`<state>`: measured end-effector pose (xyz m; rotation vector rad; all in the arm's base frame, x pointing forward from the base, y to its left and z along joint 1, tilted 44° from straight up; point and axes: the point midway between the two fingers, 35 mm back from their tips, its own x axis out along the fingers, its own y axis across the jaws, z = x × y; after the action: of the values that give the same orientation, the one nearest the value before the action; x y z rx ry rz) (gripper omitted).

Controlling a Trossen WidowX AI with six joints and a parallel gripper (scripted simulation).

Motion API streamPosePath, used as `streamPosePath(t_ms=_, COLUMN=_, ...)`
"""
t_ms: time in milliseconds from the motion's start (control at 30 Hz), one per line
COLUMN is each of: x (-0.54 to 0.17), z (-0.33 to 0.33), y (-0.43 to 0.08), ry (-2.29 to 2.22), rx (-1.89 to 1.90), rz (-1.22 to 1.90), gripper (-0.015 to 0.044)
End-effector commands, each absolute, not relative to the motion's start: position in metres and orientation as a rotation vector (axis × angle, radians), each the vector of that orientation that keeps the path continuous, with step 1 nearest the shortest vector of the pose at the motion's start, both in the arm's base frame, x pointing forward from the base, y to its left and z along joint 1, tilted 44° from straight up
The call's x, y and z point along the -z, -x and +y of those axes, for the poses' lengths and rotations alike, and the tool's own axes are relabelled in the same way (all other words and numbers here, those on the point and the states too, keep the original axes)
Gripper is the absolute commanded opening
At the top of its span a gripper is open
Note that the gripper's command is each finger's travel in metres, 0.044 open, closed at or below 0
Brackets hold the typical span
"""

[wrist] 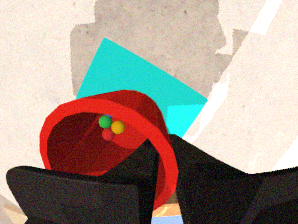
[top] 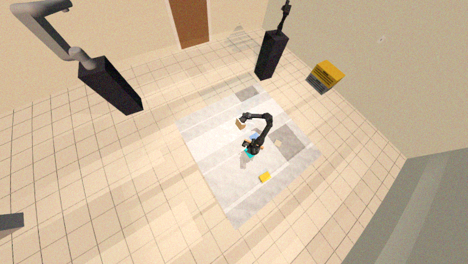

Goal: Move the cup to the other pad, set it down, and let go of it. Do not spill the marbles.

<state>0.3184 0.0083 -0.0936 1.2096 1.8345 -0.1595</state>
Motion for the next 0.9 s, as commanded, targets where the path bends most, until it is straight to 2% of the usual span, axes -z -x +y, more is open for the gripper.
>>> streamPosePath(t_ms=0, x=0.093, z=0.008, y=-0.319, ry=-1.209, rx=0.159, rz=1.834, gripper=0.0)
streamPosePath(t_ms=67, x=0.093, z=0.008, y=-0.319, ry=-1.209, rx=0.159, rz=1.834, gripper=0.0)
streamPosePath(t_ms=233, x=0.093, z=0.008, y=-0.319, ry=-1.209, rx=0.159, rz=1.834, gripper=0.0128)
streamPosePath(t_ms=867, x=0.079, z=-0.006, y=-0.321, ry=-1.213, rx=0.162, rz=1.838, gripper=0.0128)
